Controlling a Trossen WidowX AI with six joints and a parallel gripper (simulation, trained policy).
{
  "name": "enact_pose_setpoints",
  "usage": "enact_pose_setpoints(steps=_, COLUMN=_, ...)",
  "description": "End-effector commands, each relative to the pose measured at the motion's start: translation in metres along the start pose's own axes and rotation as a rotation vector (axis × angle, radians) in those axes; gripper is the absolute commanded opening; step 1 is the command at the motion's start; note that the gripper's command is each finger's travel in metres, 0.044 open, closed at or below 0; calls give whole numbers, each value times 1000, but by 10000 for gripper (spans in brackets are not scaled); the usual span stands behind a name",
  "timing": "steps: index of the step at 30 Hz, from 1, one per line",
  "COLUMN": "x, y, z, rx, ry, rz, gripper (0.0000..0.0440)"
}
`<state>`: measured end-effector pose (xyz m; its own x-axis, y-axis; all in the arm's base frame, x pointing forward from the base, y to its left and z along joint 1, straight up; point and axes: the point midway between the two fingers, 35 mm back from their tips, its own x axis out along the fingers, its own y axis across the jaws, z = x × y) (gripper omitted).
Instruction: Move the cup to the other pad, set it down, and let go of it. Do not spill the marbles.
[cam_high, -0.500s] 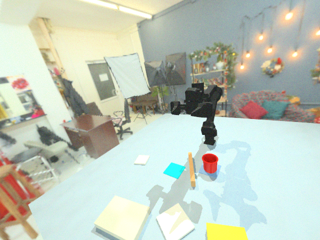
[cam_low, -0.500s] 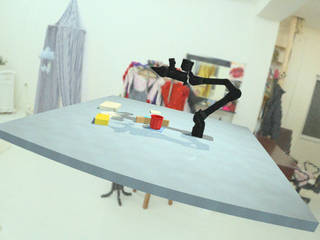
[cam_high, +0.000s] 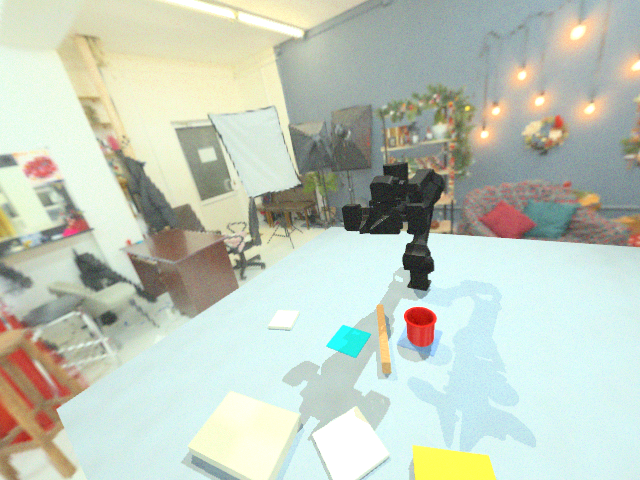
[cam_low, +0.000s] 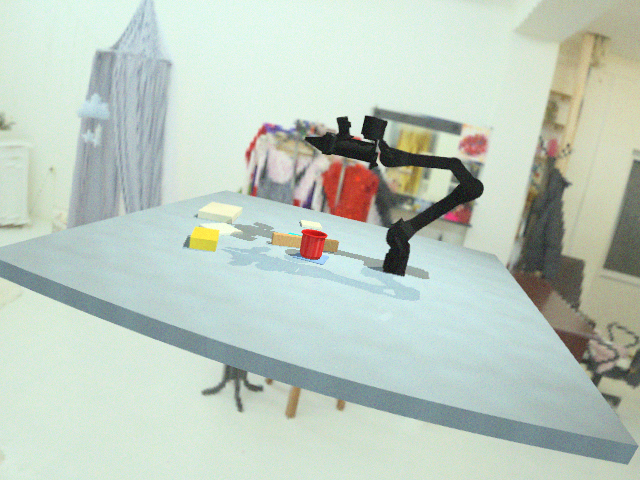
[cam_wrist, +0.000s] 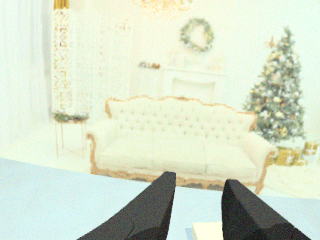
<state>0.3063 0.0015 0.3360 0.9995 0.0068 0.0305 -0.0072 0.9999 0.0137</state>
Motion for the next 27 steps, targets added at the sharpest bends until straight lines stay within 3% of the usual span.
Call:
enact_pose_setpoints(steps=1, x=-1, y=3, z=0, rx=28, ry=33, rz=12, gripper=50)
enact_pose_setpoints(steps=9, x=1, y=11, z=0, rx=108, ry=113, rz=34, gripper=123)
enact_pose_setpoints(steps=27, x=4, y=29, z=-4, rx=321, ry=334, rz=47, gripper=126)
